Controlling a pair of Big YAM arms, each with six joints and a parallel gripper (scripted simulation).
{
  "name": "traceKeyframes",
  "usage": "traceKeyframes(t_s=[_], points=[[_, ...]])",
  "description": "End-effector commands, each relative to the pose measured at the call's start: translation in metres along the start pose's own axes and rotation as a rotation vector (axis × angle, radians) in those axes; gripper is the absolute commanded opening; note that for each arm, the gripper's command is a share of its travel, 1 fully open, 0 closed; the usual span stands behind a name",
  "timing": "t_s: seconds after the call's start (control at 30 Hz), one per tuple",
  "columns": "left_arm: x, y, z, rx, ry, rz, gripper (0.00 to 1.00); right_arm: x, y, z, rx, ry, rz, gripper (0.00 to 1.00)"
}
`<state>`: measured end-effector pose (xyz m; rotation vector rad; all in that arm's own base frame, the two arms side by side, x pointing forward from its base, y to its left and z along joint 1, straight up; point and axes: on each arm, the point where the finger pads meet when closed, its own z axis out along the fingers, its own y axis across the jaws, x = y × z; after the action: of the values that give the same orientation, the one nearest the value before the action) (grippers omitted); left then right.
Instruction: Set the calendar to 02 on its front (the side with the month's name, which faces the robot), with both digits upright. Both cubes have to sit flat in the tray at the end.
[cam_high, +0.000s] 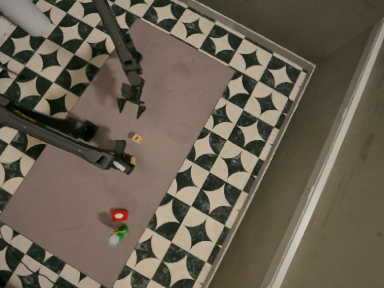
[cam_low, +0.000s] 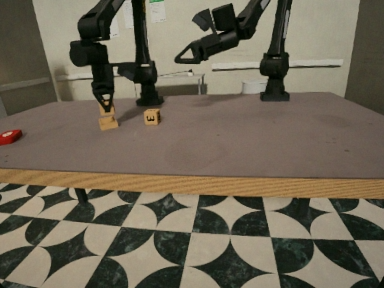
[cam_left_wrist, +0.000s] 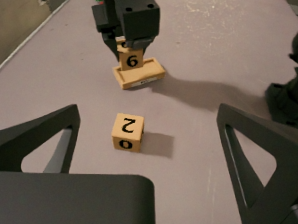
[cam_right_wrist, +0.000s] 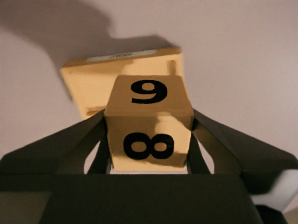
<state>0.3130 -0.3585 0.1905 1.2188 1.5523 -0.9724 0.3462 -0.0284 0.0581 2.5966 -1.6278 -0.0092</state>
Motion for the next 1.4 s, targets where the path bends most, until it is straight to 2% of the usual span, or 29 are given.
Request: traceKeyframes(t_s=[0.0, 0.1, 0.13, 0.23, 0.27, 0.3, 0.53, 0.6, 0.67, 0.77, 0.8, 0.87, 0.9, 1.17, 1.23, 1.37], points=[[-0.035, 0.015, 0.005, 0.021, -0.046, 0.081, 1.00, 0.012, -0.005, -0.016, 0.057, 0.033, -0.002, 0.40], [-0.037, 0.010, 0.007, 0.036, -0.055, 0.089, 1.00, 0.011, -0.004, -0.016, 0.056, 0.033, -0.002, 0.40], [-0.042, 0.007, 0.005, 0.047, -0.065, 0.084, 1.00, 0.008, -0.005, -0.009, 0.038, 0.023, -0.012, 0.40], [-0.042, 0.007, 0.005, 0.046, -0.064, 0.083, 1.00, 0.007, -0.003, -0.009, 0.033, 0.018, 0.067, 0.40], [-0.042, 0.007, 0.005, 0.046, -0.064, 0.083, 1.00, 0.006, -0.002, -0.003, 0.018, 0.007, 0.114, 0.40], [-0.042, 0.007, 0.005, 0.046, -0.064, 0.082, 1.00, 0.011, -0.011, -0.011, 0.038, 0.013, 0.168, 0.40], [-0.042, 0.007, 0.005, 0.047, -0.064, 0.082, 1.00, 0.014, -0.007, -0.013, 0.042, -0.010, 0.538, 0.40], [-0.042, 0.007, 0.005, 0.047, -0.064, 0.082, 1.00, 0.012, -0.009, -0.011, 0.041, -0.017, 0.616, 0.40], [-0.042, 0.007, 0.005, 0.047, -0.064, 0.082, 1.00, 0.012, -0.009, -0.011, 0.041, -0.017, 0.616, 0.40], [-0.042, 0.007, 0.005, 0.047, -0.064, 0.082, 1.00, 0.016, -0.009, -0.010, 0.045, -0.028, 0.775, 0.40], [-0.042, 0.007, 0.005, 0.047, -0.064, 0.082, 1.00, 0.010, -0.001, -0.002, 0.025, -0.035, 0.827, 0.40], [-0.042, 0.007, 0.005, 0.047, -0.064, 0.082, 1.00, 0.011, -0.002, -0.002, 0.031, -0.041, 0.917, 0.40], [-0.030, 0.003, 0.003, 0.049, -0.051, 0.070, 1.00, 0.010, -0.003, -0.003, 0.033, -0.044, 0.957, 0.40], [-0.030, 0.003, 0.003, 0.049, -0.051, 0.070, 1.00, 0.010, -0.005, -0.008, 0.054, -0.073, 1.288, 0.40], [-0.030, 0.003, 0.003, 0.049, -0.051, 0.070, 1.00, 0.010, -0.005, -0.008, 0.054, -0.073, 1.288, 0.40], [-0.030, 0.003, 0.003, 0.049, -0.051, 0.070, 1.00, 0.009, -0.001, -0.007, 0.054, -0.086, 1.420, 0.40]])
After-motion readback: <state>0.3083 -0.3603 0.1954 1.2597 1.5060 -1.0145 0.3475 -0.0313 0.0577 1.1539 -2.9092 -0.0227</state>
